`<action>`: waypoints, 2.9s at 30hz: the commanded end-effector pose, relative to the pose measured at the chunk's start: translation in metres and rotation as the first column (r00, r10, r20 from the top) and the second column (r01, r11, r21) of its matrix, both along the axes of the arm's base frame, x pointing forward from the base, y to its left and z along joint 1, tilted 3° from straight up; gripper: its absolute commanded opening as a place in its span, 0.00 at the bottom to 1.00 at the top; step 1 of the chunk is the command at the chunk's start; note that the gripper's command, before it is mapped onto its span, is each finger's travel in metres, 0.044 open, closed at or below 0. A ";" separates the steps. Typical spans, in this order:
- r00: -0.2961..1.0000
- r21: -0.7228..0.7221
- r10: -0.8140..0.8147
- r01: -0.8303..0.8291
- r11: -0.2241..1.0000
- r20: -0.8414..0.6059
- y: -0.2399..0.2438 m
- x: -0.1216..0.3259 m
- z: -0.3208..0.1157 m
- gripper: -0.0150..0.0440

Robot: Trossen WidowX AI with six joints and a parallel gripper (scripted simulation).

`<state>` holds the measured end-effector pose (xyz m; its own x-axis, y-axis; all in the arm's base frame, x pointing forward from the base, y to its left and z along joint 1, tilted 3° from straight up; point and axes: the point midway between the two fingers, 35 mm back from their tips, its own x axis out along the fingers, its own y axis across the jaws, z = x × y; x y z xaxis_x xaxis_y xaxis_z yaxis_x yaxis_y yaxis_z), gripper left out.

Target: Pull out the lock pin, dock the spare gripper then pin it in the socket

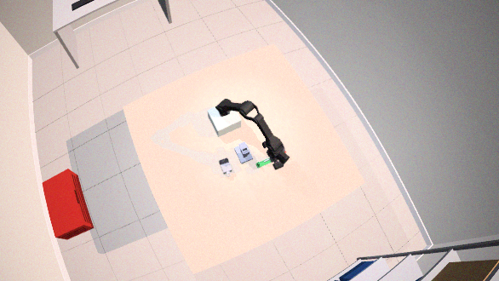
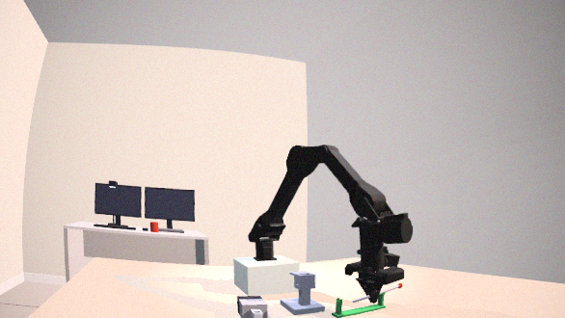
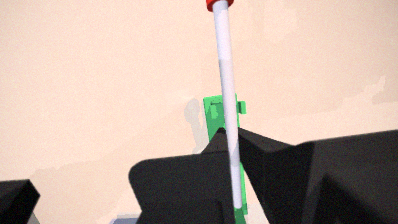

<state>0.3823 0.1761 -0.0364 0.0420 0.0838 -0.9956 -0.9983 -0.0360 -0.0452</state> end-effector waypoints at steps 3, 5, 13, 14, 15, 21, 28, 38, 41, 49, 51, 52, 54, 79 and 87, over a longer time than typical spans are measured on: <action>1.000 -0.001 0.001 -0.001 1.000 0.000 0.000 0.000 0.008 0.25; 1.000 -0.002 0.000 0.000 1.000 -0.004 0.000 -0.001 0.012 0.25; 1.000 -0.009 0.001 -0.001 1.000 -0.020 -0.002 -0.006 0.025 0.25; 1.000 -0.009 0.001 -0.001 1.000 -0.022 -0.002 -0.007 0.026 0.25; 1.000 -0.010 0.001 -0.001 1.000 -0.024 -0.002 -0.007 0.028 0.25; 0.999 -0.014 0.002 -0.002 1.000 -0.033 -0.004 -0.010 0.025 0.25; 0.999 -0.015 0.002 -0.003 1.000 -0.033 -0.011 -0.008 0.028 0.25; 0.999 -0.018 0.005 -0.006 1.000 -0.032 -0.042 -0.002 0.038 0.25; 0.999 -0.019 0.006 -0.007 1.000 -0.032 -0.051 0.000 0.041 0.25; 0.999 -0.019 0.007 -0.008 1.000 -0.031 -0.059 0.001 0.040 0.25; 1.000 -0.019 0.008 -0.008 1.000 -0.030 -0.059 0.001 0.037 0.25; 1.000 -0.019 0.008 -0.008 1.000 -0.030 -0.059 0.001 0.035 0.25; 1.000 -0.018 0.008 -0.009 1.000 -0.027 -0.059 0.001 0.032 0.25; 1.000 -0.009 0.013 -0.013 1.000 0.006 -0.061 0.001 0.001 0.25; 1.000 -0.007 0.011 -0.011 1.000 0.013 -0.060 0.002 0.005 0.25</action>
